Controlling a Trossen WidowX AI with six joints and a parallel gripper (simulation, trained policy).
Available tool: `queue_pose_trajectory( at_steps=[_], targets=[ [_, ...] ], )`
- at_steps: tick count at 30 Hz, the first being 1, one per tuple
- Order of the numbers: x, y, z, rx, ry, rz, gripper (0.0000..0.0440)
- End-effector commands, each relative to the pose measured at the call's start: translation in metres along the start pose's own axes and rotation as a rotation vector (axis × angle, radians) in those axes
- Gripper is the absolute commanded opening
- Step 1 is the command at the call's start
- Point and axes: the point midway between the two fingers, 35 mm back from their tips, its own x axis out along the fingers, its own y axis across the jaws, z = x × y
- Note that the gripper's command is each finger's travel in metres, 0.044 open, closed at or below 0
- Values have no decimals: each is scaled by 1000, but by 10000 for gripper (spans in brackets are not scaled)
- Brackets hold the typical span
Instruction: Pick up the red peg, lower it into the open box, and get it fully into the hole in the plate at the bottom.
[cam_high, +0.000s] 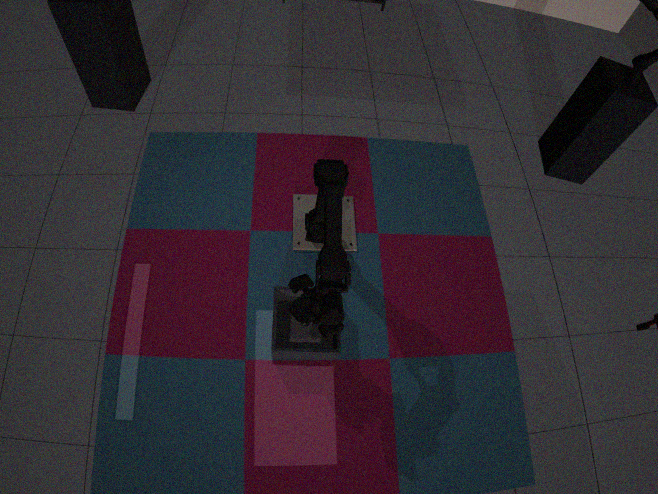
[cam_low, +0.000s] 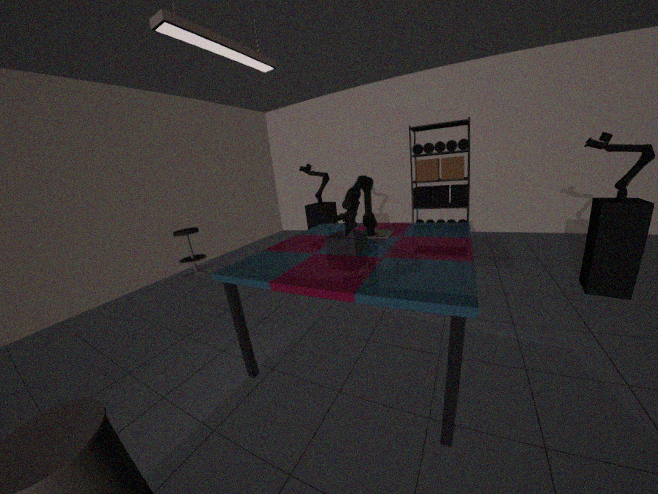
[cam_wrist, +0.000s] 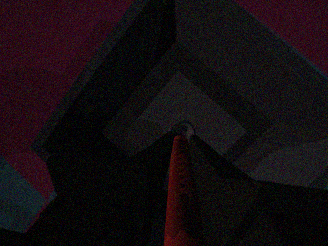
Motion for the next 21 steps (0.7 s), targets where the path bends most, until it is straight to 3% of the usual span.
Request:
queue_pose_trajectory(
  at_steps=[1, 7, 13, 21],
  targets=[
    [8, -1, 1, -27, 17, 2, 0],
    [24, -2, -1, -81, 57, 3, 16],
    [34, -6, 1, -94, 97, -13, 146],
    [19, 6, 20, -122, 114, 7, 160]
  ],
)
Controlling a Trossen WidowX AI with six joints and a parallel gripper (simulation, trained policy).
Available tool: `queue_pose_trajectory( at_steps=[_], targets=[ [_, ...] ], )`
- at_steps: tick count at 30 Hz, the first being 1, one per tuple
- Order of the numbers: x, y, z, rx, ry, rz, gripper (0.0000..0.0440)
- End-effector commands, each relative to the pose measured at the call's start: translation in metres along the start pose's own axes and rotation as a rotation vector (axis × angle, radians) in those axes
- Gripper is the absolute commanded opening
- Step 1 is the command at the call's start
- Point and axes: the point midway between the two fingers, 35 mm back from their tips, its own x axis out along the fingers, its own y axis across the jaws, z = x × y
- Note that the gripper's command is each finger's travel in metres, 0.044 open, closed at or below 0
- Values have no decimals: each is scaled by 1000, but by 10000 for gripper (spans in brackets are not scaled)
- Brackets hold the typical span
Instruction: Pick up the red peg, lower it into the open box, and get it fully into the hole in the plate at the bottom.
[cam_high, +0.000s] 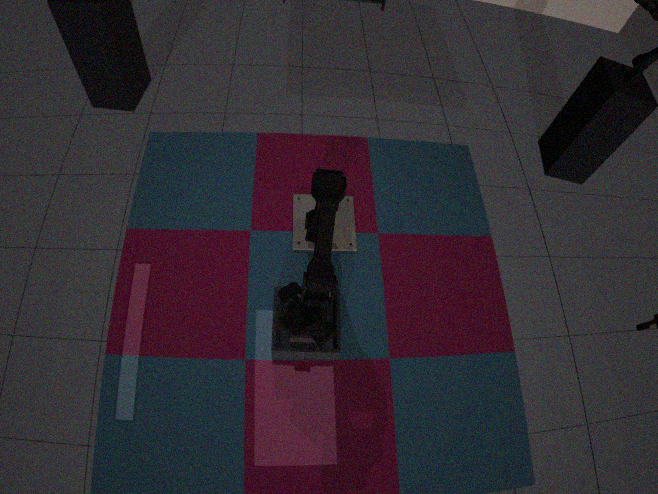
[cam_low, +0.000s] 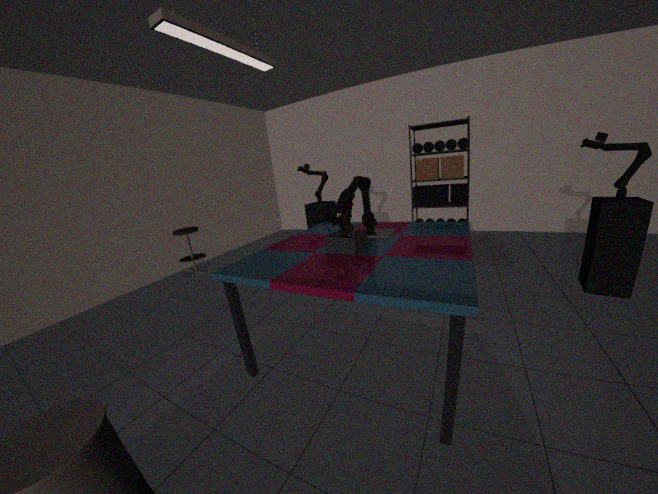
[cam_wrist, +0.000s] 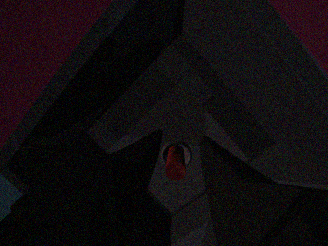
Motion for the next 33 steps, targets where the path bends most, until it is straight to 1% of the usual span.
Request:
queue_pose_trajectory(
  at_steps=[1, 18, 30, 33],
  targets=[
    [-9, 7, 7, -8, 4, 20, 163],
    [-43, 34, 38, 34, 130, -4, 205],
    [-65, 48, 44, 81, 235, -67, 229],
    [-67, 55, 47, 91, 232, -60, 234]
  ],
)
